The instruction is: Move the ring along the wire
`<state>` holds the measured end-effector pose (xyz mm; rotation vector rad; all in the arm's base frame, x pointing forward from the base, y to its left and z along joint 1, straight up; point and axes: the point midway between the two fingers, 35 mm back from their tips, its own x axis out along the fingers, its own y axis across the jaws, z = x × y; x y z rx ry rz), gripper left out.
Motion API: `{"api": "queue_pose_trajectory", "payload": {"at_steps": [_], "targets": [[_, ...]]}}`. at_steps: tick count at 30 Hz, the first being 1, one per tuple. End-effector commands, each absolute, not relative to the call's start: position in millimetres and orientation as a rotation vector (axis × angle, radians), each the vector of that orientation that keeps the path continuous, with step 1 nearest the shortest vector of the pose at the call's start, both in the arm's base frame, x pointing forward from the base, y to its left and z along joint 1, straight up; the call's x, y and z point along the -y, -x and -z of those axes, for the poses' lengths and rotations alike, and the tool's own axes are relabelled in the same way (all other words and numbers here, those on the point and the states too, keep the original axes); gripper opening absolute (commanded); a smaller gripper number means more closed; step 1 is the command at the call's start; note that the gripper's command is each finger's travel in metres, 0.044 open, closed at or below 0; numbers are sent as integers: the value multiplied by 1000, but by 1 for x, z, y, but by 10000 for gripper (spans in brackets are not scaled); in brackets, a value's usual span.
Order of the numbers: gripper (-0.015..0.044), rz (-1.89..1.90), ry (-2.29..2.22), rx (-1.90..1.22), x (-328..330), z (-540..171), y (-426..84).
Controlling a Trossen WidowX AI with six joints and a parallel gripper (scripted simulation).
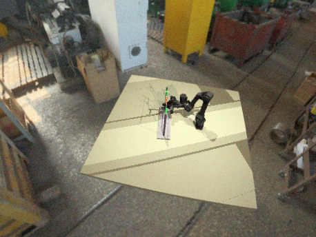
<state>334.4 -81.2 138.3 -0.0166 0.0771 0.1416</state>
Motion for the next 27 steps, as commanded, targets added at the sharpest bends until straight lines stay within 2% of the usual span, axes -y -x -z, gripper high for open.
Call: {"api": "queue_pose_trajectory", "payload": {"at_steps": [1,27], "targets": [[-150,-139,16,-74,82,-140,-335],[-150,-141,16,-73,73,-140,-334]]}}
